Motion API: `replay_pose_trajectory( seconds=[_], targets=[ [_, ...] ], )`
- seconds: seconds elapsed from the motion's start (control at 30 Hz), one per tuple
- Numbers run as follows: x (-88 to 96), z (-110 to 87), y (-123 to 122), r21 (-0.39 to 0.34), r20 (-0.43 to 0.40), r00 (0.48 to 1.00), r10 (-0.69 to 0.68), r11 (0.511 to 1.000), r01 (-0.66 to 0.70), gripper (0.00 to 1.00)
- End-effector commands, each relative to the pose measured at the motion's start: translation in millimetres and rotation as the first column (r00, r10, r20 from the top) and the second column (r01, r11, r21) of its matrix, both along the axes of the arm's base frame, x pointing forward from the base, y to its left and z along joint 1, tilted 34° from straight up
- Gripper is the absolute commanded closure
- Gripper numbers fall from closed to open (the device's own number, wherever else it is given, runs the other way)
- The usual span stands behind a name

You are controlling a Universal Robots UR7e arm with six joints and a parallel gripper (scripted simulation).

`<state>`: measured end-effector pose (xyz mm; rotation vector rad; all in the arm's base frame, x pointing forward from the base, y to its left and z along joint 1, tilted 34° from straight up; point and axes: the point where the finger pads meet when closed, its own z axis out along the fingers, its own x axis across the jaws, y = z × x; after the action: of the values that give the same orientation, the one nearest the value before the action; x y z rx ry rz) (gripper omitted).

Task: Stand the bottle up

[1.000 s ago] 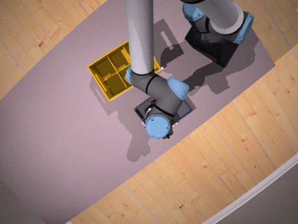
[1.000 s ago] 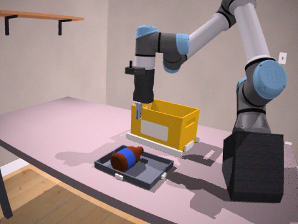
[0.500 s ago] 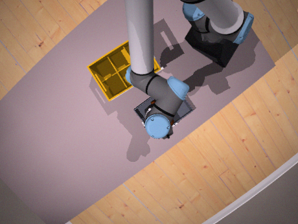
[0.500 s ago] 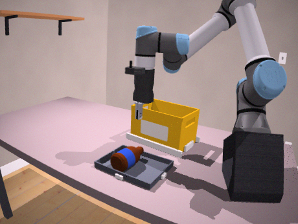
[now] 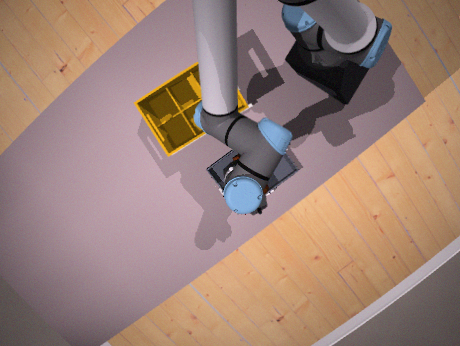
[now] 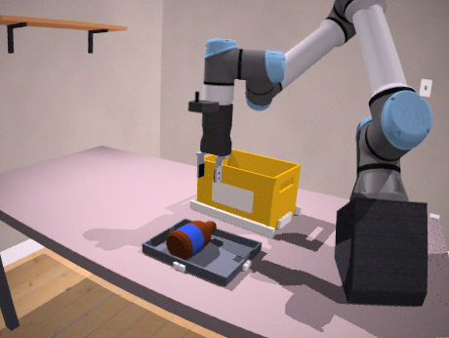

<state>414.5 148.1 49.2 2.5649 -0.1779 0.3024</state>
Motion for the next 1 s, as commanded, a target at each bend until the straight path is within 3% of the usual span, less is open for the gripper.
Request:
replay_pose_trajectory(
  seconds=[0.0,0.97],
  targets=[
    [0.2,0.4,0.3,0.000,0.001,1.000,0.000,1.000,0.000,0.00],
    [1.2,-4.4,-2.7,0.000,0.000,1.000,0.001,1.000,-0.001,0.00]
  ],
)
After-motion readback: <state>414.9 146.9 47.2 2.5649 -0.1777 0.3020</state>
